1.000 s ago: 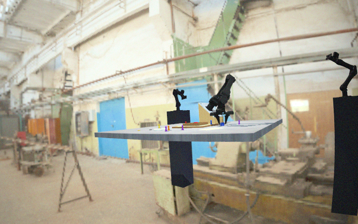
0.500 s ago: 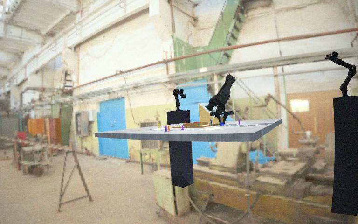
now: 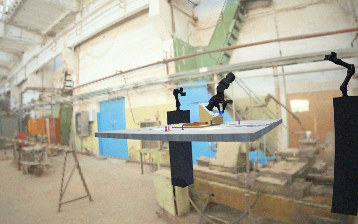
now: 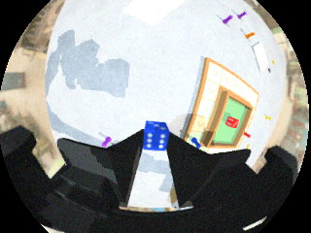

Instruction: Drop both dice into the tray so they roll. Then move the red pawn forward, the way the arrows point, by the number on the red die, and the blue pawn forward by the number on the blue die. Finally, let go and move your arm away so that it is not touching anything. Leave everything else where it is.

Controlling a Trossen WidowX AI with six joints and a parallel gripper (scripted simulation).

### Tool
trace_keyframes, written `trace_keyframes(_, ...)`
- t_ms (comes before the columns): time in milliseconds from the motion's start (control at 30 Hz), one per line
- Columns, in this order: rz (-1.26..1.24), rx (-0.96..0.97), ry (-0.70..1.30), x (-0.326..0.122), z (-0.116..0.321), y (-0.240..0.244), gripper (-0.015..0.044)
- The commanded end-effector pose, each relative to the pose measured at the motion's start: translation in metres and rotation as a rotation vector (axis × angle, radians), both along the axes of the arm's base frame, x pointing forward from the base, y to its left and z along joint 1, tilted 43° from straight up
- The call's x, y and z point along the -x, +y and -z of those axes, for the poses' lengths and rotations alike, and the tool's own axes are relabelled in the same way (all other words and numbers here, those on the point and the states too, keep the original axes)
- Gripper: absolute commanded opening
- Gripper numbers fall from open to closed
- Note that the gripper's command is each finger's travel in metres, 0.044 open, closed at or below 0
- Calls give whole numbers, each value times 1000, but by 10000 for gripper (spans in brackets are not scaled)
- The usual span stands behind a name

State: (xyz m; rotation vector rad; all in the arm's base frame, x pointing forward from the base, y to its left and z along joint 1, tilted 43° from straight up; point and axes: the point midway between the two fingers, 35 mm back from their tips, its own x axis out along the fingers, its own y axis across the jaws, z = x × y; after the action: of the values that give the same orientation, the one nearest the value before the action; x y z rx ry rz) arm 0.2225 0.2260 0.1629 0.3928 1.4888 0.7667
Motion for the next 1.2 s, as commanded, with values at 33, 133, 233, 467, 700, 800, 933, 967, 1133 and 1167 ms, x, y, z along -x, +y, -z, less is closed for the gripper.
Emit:
trace_keyframes(33, -1, -11, -3, 4, -23, -19, 0)
trace_keyframes(133, -1, -11, -3, 4, -24, -19, 0)
trace_keyframes(233, 38, 0, 29, -1, -17, -24, 0)
trace_keyframes(467, 221, 45, 180, -23, 19, -48, 0)
trace_keyframes(700, 404, 82, 333, -38, 54, -75, 0)
trace_keyframes(800, 482, 95, 400, -43, 69, -87, 0)
trace_keyframes(933, 586, 111, 489, -46, 89, -103, 0)
trace_keyframes(967, 611, 114, 512, -46, 93, -107, 0)
trace_keyframes(1133, 740, 128, 626, -47, 117, -128, 0)
trace_keyframes(1167, 765, 131, 649, -46, 121, -132, 0)
